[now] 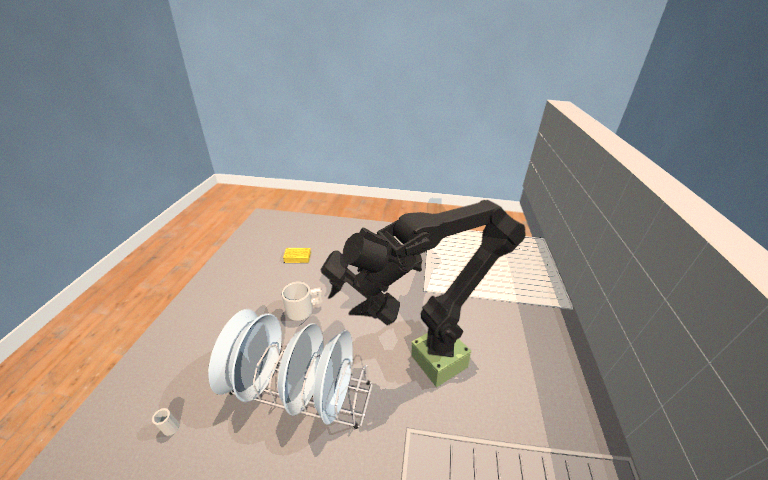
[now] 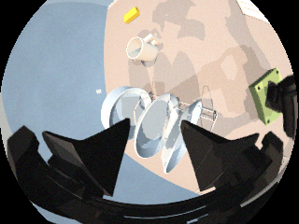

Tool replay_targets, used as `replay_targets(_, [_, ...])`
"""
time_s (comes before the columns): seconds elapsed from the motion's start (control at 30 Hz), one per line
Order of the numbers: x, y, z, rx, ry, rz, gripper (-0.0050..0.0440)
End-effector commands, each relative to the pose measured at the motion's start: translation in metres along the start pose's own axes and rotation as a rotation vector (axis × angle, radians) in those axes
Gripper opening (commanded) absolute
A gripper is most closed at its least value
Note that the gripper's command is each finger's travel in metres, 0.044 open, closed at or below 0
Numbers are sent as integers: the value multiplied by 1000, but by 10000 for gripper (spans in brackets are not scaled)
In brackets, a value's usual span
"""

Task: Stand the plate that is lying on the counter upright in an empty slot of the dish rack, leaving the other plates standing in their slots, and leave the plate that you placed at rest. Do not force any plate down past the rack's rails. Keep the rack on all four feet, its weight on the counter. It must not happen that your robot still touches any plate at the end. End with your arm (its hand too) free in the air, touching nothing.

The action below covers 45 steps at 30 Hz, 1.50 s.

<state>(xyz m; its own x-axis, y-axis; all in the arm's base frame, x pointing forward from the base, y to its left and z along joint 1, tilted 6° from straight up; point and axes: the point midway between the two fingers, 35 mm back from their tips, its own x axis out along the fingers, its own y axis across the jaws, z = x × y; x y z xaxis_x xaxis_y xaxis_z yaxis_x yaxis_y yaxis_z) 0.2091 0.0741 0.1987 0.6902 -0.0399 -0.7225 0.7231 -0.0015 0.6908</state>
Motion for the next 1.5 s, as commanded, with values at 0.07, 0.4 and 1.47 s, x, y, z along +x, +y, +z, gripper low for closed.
replay_targets(0.07, [1, -2, 7, 0, 4, -5, 279])
replay_targets(0.4, [-1, -3, 19, 2, 10, -1, 279])
replay_targets(1.47, [-10, -7, 56, -9, 22, 52, 279])
